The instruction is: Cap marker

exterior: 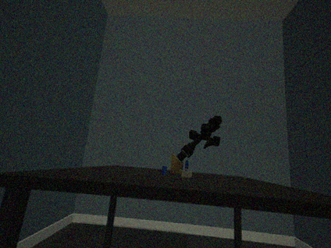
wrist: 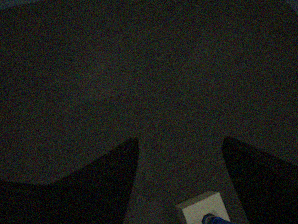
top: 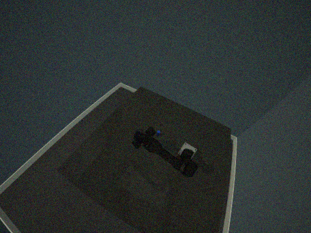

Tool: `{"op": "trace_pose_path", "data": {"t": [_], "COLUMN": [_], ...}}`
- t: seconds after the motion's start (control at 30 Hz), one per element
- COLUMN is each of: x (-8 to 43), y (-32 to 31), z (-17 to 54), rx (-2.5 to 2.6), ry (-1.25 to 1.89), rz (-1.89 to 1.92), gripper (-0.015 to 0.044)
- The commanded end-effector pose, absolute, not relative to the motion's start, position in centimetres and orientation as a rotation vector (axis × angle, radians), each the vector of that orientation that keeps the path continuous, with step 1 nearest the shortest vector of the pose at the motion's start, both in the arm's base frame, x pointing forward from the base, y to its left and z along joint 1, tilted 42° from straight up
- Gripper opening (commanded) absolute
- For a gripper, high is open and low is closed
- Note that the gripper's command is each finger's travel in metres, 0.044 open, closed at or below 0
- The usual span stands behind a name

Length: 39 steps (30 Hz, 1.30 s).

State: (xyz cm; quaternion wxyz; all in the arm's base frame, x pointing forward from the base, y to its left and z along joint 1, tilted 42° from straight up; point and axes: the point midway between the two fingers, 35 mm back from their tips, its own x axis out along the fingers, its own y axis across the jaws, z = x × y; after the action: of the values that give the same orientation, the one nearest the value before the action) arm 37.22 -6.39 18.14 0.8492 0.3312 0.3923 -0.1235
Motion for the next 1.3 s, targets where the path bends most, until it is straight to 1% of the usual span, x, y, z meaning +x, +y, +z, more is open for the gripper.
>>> {"op": "trace_pose_path", "data": {"t": [0.0, 0.4, 0.6, 0.77, 1.27], "x": [36.2, 33.0, 31.1, 29.3, 29.0], "y": [-10.2, -14.3, -16.0, -17.2, -17.1], "z": [12.1, 4.9, 1.9, -0.3, -0.5], "rx": [0.479, 0.332, 0.311, 0.309, 0.310], "ry": [1.083, 1.276, 1.269, 1.204, 1.190], "rz": [-0.101, 0.264, 0.477, 0.645, 0.667], "gripper": [0.0250, 0.0250, 0.0250, 0.0250, 0.0250]}}
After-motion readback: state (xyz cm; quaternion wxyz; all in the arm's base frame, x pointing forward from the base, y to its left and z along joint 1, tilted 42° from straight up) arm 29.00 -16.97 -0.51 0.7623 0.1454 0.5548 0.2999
